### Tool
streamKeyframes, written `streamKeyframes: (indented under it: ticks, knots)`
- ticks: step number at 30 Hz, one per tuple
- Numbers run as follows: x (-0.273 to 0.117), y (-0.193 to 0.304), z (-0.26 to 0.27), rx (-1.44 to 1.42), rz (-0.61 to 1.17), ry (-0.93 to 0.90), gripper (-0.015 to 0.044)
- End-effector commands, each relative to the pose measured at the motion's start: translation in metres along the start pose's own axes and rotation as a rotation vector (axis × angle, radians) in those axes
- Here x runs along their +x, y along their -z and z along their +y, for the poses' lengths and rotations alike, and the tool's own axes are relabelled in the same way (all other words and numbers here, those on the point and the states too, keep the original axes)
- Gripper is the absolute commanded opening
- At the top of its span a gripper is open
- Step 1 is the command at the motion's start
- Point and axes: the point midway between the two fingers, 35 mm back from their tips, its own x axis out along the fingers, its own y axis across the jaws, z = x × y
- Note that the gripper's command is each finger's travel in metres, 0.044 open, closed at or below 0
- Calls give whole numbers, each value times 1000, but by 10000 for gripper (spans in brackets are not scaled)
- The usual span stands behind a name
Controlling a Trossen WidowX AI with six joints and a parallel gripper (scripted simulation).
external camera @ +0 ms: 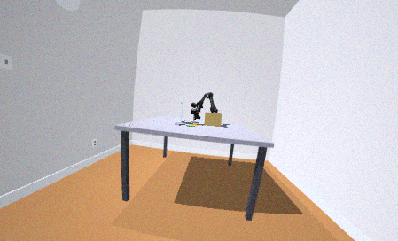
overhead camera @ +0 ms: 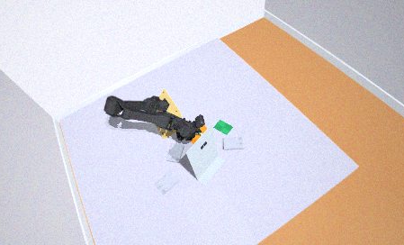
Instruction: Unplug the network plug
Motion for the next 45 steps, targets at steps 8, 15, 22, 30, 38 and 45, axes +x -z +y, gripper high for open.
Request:
streamKeyframes:
  ticks: [8,15,22,30,38,45]
  knots:
    - [14,4,-12,-7,8,2,0]
    - [22,5,-19,-7,8,3,0]
    - [26,5,-22,-7,7,3,0]
    - [29,3,-24,-7,8,3,0]
    - [27,3,-23,-2,6,5,53]
    - [27,3,-23,-2,6,5,156]
